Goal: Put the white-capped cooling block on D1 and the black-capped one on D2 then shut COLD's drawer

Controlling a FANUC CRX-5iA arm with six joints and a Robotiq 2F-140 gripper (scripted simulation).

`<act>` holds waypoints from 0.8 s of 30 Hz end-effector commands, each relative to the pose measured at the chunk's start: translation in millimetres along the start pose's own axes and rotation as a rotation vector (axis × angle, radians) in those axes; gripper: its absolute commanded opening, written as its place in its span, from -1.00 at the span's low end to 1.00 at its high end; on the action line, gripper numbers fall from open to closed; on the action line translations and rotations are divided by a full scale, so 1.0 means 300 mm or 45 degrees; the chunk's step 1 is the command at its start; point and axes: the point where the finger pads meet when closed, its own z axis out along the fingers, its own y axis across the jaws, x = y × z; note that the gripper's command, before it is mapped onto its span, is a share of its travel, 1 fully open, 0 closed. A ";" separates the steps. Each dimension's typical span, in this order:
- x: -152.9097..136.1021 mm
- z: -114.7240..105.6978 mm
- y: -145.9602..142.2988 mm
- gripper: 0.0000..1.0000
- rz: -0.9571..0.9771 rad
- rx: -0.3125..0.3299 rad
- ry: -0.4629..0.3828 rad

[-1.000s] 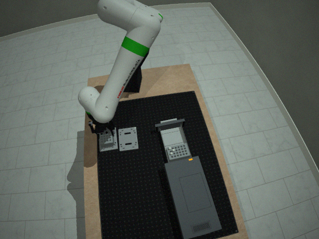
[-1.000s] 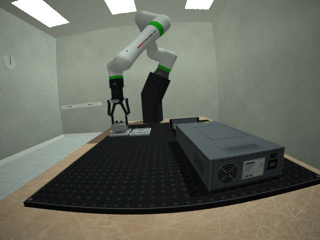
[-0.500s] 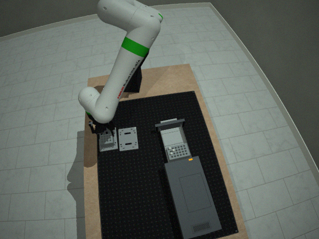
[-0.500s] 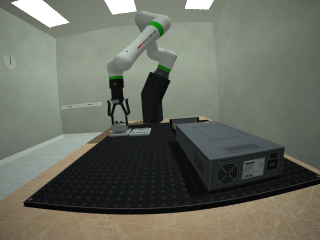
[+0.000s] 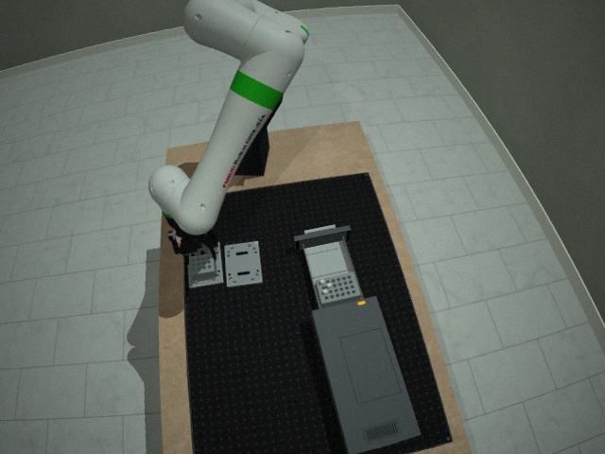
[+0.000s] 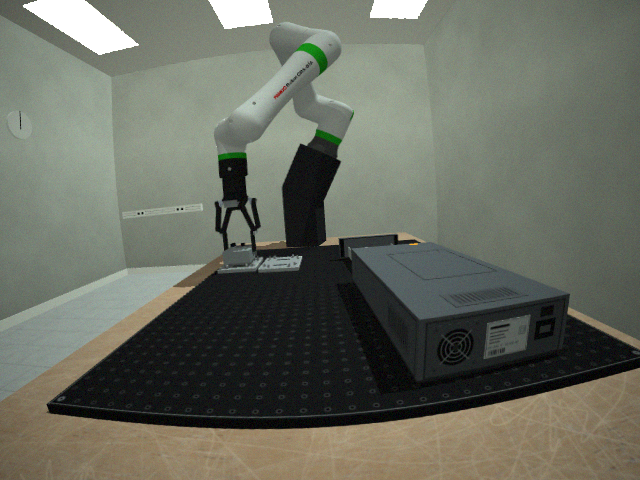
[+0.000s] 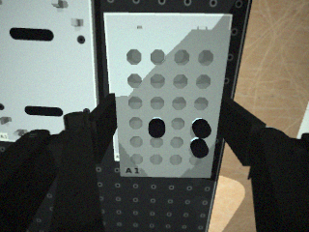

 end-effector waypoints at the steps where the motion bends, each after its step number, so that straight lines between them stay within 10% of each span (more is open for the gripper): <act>1: 0.003 -0.001 0.002 -0.80 -0.001 -0.002 0.002; 24: 0.003 0.009 0.002 -0.80 -0.001 -0.002 0.002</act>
